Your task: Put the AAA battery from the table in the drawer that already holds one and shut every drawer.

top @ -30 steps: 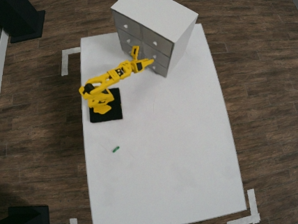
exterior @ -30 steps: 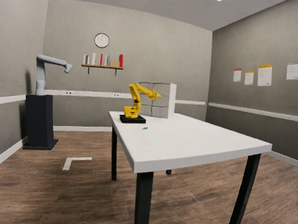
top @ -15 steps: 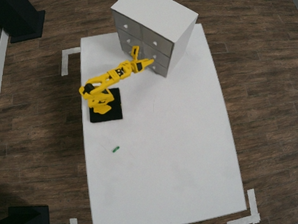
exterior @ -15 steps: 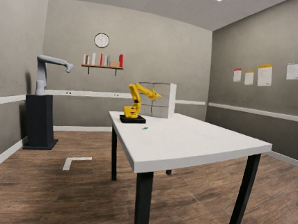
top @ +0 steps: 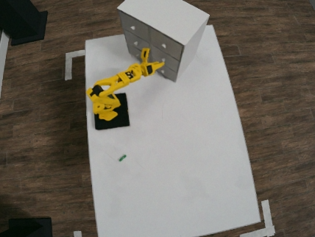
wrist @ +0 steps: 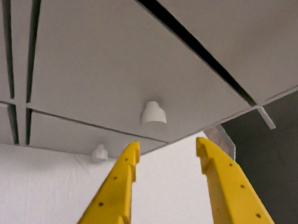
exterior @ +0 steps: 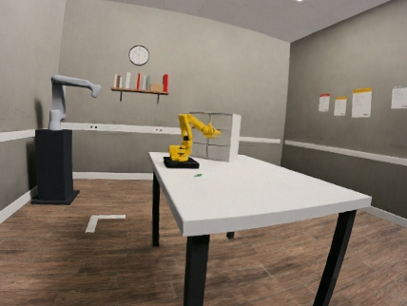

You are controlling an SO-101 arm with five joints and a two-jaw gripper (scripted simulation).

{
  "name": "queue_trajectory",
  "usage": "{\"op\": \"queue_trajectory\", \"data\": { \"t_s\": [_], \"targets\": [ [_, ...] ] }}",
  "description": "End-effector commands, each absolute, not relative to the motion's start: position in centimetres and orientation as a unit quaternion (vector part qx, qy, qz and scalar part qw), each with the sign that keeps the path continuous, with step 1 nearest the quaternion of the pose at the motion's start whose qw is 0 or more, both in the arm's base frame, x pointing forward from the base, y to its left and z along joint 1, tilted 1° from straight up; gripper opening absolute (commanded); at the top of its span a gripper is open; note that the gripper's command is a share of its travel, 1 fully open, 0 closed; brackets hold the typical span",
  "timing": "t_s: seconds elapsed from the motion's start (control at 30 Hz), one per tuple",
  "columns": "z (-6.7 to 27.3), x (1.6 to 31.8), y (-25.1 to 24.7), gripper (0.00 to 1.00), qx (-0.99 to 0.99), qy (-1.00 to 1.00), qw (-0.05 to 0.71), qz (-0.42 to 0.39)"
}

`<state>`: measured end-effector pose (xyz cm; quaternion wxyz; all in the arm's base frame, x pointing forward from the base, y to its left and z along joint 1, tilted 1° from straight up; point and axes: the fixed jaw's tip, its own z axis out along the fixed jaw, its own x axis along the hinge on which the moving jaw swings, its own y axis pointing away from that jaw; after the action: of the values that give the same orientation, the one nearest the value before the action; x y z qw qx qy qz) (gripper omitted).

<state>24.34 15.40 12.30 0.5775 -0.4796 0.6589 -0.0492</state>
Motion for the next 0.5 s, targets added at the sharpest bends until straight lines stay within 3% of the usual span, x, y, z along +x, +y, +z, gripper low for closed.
{"op": "queue_trajectory", "data": {
  "t_s": [0.0,0.47],
  "targets": [
    [12.2,24.3,15.7,0.21,-0.486,0.654,0.577,-0.049],
    [11.6,25.4,16.7,0.21,-0.489,0.652,0.577,-0.047]
  ]
}}
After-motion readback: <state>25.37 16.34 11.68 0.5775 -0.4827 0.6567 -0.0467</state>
